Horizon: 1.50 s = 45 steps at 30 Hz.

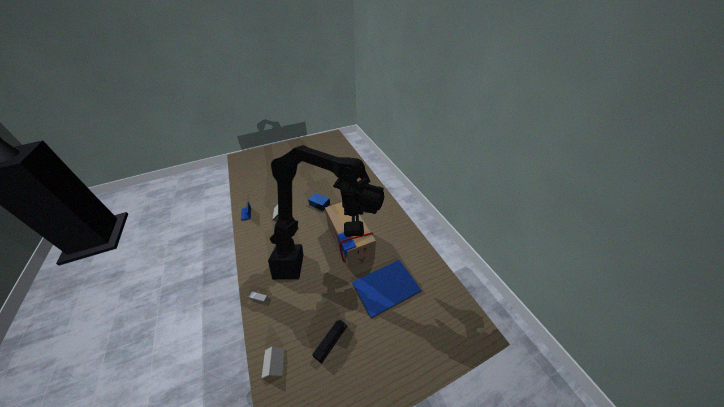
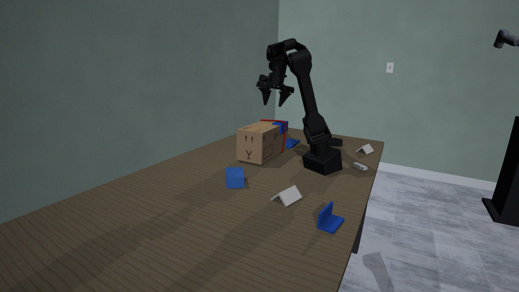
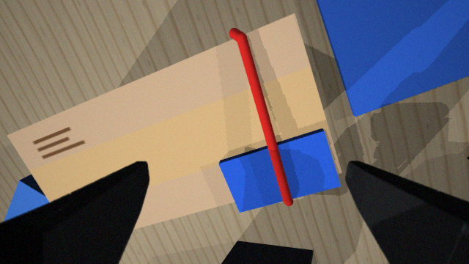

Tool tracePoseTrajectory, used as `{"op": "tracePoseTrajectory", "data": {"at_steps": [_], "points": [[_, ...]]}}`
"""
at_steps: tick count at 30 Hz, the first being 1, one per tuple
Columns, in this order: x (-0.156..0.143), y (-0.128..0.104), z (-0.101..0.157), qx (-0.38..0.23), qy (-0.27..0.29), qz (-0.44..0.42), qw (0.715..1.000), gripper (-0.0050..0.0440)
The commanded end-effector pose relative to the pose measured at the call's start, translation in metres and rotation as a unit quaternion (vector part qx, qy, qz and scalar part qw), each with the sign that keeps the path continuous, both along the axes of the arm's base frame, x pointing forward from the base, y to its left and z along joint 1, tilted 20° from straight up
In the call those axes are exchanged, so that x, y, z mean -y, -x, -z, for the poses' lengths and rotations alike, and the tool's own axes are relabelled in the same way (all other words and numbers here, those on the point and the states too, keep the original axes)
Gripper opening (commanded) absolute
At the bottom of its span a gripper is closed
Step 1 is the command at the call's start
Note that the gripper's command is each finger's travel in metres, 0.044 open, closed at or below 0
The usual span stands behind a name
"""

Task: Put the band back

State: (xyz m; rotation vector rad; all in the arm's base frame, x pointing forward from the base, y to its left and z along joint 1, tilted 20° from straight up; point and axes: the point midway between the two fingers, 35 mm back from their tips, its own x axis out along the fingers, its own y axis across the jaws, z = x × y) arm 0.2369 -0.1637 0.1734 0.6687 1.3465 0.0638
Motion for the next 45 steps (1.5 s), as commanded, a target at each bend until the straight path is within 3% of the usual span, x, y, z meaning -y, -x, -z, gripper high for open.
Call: {"op": "tracePoseTrajectory", "data": {"at_steps": [1,5,7,12,22,24,26,34,45], "points": [[0.002,0.02,0.017,0.062,-0.043,-0.022,0.997,0.044],[0.002,0.033,0.027,0.117,-0.065,-0.033,0.99,0.044],[0.002,0.033,0.027,0.117,-0.065,-0.033,0.99,0.044],[-0.001,0.053,0.039,0.214,-0.08,-0.034,0.973,0.044],[-0.005,0.078,0.051,0.364,-0.048,-0.005,0.93,0.044],[-0.005,0.078,0.051,0.364,-0.048,-0.005,0.93,0.044],[-0.006,0.085,0.053,0.409,-0.023,0.011,0.912,0.044],[-0.008,0.099,0.056,0.492,0.055,0.055,0.867,0.044],[-0.009,0.11,0.058,0.543,0.157,0.074,0.822,0.044]]}}
